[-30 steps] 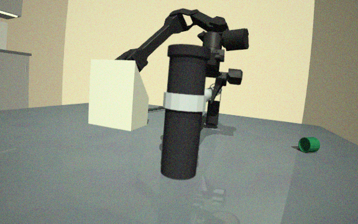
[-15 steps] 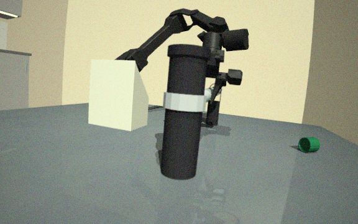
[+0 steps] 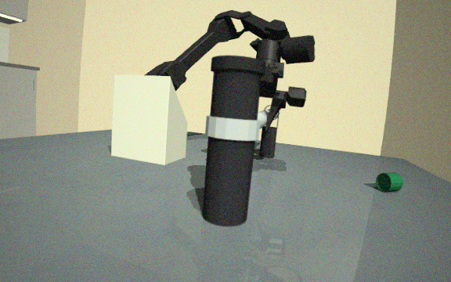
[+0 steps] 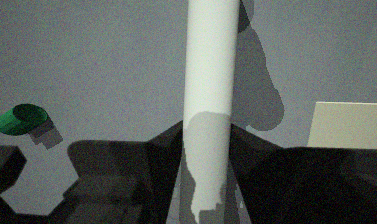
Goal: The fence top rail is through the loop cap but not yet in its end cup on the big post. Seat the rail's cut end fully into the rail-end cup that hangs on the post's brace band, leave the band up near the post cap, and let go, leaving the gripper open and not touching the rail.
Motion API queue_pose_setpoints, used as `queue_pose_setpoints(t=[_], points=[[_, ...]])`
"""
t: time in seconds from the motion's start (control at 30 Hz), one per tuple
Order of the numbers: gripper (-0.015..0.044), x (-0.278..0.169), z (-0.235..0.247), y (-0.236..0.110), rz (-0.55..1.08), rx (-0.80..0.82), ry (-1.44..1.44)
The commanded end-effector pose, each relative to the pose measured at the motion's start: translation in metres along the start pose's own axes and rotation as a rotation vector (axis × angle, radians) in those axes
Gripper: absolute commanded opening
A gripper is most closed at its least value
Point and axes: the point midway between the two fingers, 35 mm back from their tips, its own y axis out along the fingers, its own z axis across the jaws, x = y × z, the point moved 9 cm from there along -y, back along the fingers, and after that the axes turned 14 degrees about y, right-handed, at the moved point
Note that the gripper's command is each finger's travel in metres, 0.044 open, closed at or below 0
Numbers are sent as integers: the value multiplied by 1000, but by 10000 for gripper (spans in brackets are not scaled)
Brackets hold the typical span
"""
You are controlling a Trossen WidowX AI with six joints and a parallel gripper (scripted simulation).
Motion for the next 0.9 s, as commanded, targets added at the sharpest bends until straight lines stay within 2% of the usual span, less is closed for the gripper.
queue_pose_setpoints(t=[0.0,0.87], points=[[0,6,5,-6,-9,17,6],[0,6,0,-4,-9,17,6]])
